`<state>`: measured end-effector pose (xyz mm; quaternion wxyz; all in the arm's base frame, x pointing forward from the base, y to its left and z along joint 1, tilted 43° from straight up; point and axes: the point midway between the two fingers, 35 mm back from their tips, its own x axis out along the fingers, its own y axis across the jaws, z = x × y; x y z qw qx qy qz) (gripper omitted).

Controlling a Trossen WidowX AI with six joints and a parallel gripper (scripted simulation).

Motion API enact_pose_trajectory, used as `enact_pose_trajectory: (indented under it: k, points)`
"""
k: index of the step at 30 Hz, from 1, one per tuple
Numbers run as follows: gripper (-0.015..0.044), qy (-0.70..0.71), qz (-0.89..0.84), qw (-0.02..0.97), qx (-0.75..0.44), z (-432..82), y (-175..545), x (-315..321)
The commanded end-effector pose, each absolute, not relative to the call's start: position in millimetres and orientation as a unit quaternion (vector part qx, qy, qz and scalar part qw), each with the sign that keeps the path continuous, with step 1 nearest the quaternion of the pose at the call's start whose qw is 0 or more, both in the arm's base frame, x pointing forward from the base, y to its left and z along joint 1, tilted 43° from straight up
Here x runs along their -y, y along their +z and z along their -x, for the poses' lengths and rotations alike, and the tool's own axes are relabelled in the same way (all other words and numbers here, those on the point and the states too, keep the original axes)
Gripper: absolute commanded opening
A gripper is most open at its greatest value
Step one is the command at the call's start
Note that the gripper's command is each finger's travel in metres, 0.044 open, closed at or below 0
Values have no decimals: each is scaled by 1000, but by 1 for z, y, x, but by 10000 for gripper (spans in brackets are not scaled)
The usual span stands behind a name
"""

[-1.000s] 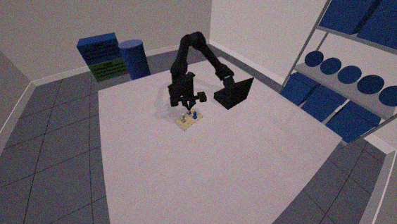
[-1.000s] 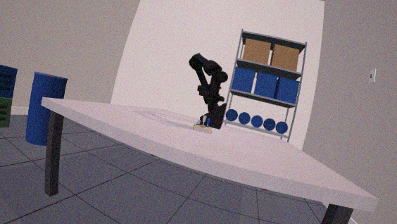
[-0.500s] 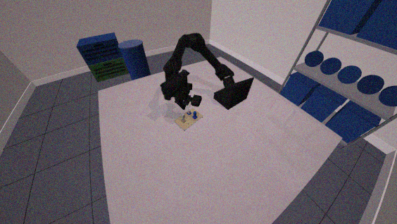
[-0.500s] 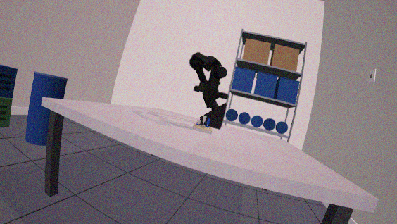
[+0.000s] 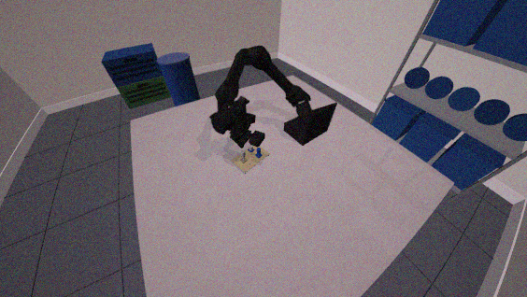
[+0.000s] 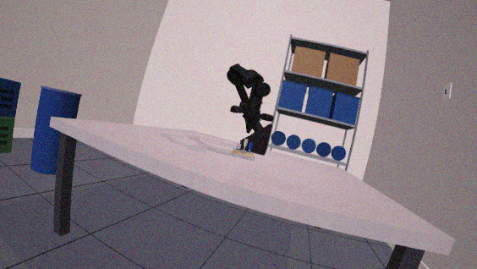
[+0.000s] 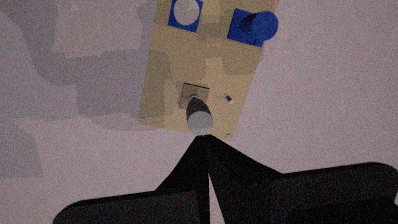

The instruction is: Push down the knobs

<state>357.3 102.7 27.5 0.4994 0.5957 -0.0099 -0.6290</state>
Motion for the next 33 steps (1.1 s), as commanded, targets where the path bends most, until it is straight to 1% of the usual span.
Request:
enact_pose_trajectory:
  k: [1, 15, 33]
  points:
    - [0, -628, -594, 503, 8, -357, 25, -102]
    - [0, -628, -594, 503, 8, -361, 10, -89]
    - [0, -628, -594, 503, 8, -362, 9, -88]
